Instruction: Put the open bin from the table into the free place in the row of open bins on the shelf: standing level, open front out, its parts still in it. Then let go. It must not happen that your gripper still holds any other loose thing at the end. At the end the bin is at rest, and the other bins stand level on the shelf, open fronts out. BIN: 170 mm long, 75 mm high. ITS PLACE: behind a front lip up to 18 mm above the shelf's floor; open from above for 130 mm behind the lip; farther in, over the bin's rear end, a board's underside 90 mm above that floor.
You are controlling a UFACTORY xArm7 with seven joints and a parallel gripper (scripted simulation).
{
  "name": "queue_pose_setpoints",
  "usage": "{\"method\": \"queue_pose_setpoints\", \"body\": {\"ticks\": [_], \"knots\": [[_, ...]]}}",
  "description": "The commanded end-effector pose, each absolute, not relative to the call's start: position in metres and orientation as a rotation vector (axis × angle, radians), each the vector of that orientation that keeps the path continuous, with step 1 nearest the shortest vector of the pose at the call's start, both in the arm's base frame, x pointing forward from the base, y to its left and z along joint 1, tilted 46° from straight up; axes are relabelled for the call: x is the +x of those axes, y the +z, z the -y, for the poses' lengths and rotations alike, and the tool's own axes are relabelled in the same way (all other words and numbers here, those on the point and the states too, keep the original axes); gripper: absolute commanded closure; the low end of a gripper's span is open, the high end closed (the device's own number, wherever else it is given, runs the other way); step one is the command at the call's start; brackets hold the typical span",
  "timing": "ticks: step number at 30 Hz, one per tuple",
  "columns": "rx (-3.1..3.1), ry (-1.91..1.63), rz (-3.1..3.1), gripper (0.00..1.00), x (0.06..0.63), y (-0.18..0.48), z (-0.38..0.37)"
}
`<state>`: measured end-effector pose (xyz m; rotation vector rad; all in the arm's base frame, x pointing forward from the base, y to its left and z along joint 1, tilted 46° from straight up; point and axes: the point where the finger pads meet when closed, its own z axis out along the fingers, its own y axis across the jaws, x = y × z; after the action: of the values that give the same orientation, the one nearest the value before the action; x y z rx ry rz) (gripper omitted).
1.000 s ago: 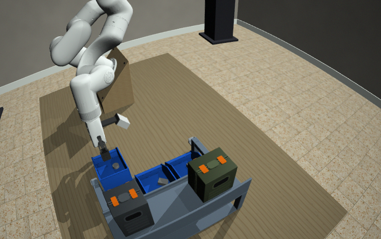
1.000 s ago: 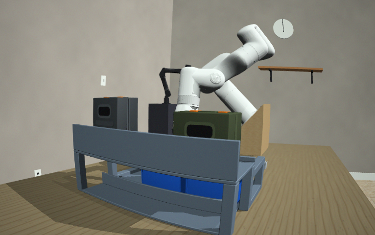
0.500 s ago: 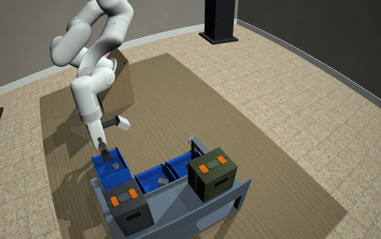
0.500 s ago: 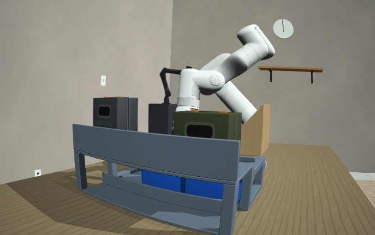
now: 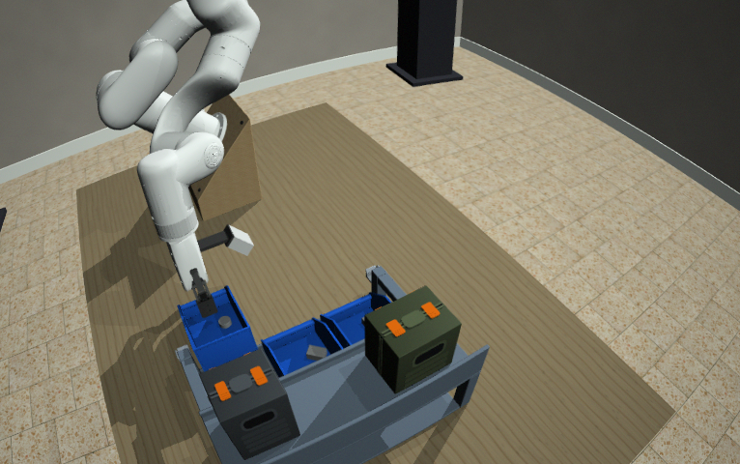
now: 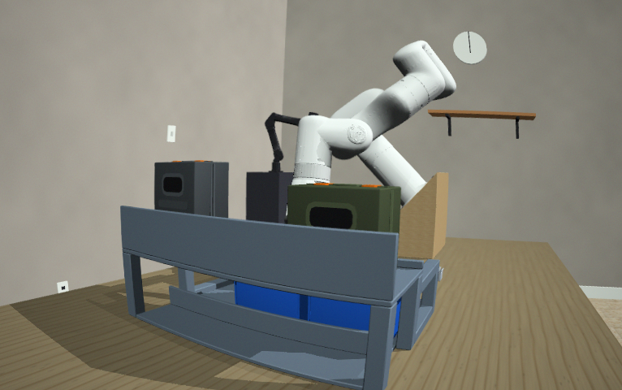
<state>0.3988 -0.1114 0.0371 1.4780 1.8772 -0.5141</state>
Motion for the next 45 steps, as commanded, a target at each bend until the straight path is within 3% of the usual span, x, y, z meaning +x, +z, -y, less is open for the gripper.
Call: {"method": "queue_pose_setpoints", "body": {"ticks": [1, 16, 17, 45], "knots": [[1.476, -0.510, -1.877, 0.00, 0.3997, 0.0380, 0.1101], [1.476, -0.510, -1.877, 0.00, 0.3995, 0.0382, 0.1098], [1.476, -0.510, -1.877, 1.00, 0.3995, 0.0382, 0.1098], [1.476, -0.510, -1.877, 1.00, 0.3995, 0.0383, 0.1099]]}}
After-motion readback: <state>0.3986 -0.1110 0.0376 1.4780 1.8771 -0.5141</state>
